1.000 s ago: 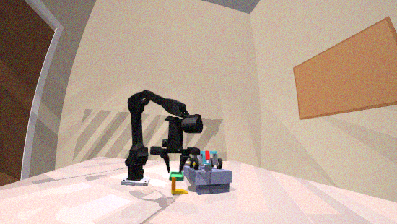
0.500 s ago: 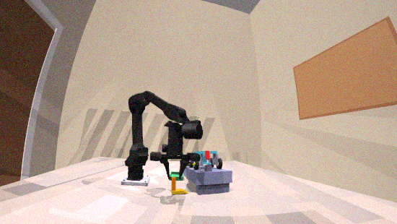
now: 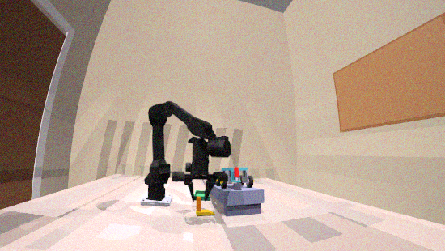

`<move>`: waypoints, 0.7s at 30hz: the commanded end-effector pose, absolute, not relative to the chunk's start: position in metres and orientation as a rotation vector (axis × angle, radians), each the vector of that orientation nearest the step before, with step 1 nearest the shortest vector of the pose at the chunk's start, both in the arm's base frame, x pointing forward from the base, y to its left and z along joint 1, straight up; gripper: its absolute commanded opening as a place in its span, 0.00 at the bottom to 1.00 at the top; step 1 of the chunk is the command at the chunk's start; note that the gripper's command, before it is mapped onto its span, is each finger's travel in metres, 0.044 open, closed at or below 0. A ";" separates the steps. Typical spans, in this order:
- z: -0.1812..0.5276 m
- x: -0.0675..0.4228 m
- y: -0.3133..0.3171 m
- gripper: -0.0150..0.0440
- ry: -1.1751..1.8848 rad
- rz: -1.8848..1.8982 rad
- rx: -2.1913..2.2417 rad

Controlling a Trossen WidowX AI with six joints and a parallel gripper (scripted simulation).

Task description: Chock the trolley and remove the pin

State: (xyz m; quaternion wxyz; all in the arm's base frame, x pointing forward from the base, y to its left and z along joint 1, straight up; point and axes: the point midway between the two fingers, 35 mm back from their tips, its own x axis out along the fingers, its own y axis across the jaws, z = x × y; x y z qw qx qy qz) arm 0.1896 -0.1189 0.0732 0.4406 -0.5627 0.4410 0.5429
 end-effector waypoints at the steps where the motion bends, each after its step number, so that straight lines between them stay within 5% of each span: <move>1: 0.066 0.188 -0.117 0.58 1.090 1.358 -1.392; 17: 0.048 0.188 -0.117 0.58 1.090 1.358 -1.392; 21: 0.051 0.190 -0.119 0.40 1.095 1.350 -1.395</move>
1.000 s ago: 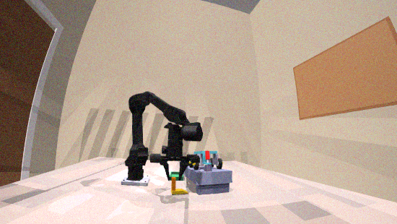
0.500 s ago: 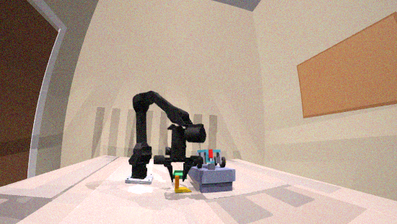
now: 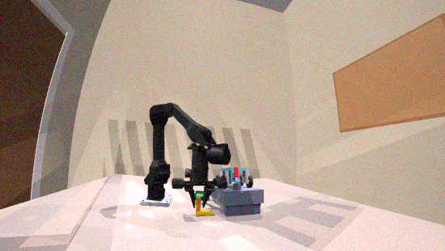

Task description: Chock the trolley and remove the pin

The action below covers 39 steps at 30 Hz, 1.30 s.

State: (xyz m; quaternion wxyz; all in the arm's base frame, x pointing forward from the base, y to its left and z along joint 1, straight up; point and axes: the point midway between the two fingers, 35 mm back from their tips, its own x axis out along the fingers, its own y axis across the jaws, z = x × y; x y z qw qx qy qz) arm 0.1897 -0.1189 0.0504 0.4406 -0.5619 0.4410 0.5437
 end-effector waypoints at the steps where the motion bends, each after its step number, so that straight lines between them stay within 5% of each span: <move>1: 0.051 0.190 -0.119 0.39 1.095 1.350 -1.395; 10: 0.054 0.190 -0.119 0.25 1.094 1.351 -1.395; 39: 0.153 0.182 -0.115 0.25 1.090 1.358 -1.392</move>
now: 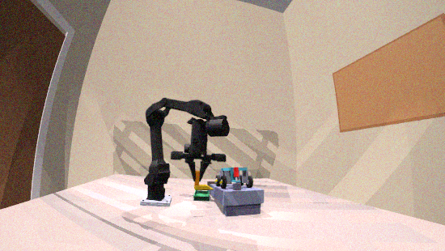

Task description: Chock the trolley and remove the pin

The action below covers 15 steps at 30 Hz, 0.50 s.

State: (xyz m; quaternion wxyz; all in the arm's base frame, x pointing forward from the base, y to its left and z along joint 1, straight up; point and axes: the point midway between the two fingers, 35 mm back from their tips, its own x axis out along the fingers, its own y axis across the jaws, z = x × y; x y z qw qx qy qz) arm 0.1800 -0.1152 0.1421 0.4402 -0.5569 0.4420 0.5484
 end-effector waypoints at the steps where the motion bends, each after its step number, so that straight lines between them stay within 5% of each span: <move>1: 0.156 0.182 -0.115 0.25 1.090 1.358 -1.392; 15: 0.197 0.186 -0.116 0.25 1.090 1.358 -1.392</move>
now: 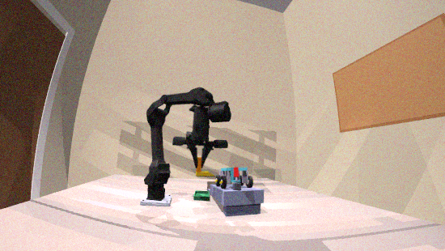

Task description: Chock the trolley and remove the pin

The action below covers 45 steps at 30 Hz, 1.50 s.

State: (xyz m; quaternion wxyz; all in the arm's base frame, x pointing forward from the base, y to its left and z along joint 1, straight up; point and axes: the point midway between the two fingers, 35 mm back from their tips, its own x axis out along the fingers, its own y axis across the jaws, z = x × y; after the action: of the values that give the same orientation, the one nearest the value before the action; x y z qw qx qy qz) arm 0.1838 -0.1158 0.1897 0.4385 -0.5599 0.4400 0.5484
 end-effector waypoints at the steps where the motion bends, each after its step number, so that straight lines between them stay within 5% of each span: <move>1: 0.197 0.186 -0.116 0.25 1.090 1.358 -1.392; 45: 0.198 0.186 -0.116 0.25 1.526 0.391 -0.413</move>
State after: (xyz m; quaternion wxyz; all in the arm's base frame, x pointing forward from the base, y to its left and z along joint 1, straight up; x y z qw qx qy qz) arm 0.1860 -0.1156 0.1966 0.6780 -0.2137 0.6730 0.2043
